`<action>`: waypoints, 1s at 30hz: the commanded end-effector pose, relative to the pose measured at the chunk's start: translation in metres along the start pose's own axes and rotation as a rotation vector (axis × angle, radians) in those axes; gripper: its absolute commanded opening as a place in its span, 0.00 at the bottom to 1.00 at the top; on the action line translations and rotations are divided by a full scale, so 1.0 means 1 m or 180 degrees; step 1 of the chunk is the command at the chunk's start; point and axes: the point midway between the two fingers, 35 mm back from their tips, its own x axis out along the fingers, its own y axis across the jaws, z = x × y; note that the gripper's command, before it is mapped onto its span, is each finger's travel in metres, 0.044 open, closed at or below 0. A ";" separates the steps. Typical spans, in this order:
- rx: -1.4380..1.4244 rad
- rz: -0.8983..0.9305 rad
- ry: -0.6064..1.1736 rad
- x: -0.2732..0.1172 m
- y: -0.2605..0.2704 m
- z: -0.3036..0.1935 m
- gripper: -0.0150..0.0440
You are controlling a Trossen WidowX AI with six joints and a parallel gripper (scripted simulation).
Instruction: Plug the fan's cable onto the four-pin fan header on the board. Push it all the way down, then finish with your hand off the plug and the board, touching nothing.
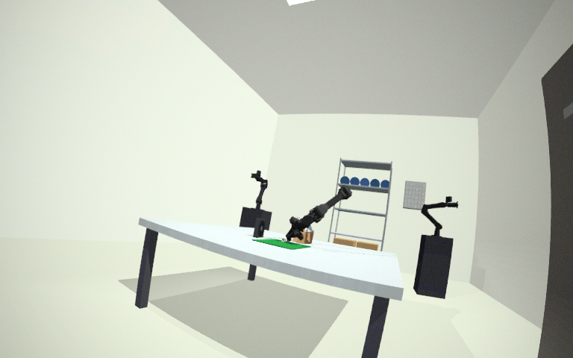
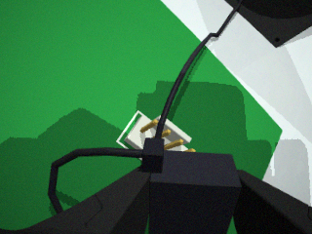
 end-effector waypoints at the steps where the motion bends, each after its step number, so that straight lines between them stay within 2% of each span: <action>1: 0.0037 -0.0042 -0.0166 0.001 -0.002 -0.001 0.25; 30: 0.0330 0.0142 -0.1267 -0.007 0.005 -0.002 0.25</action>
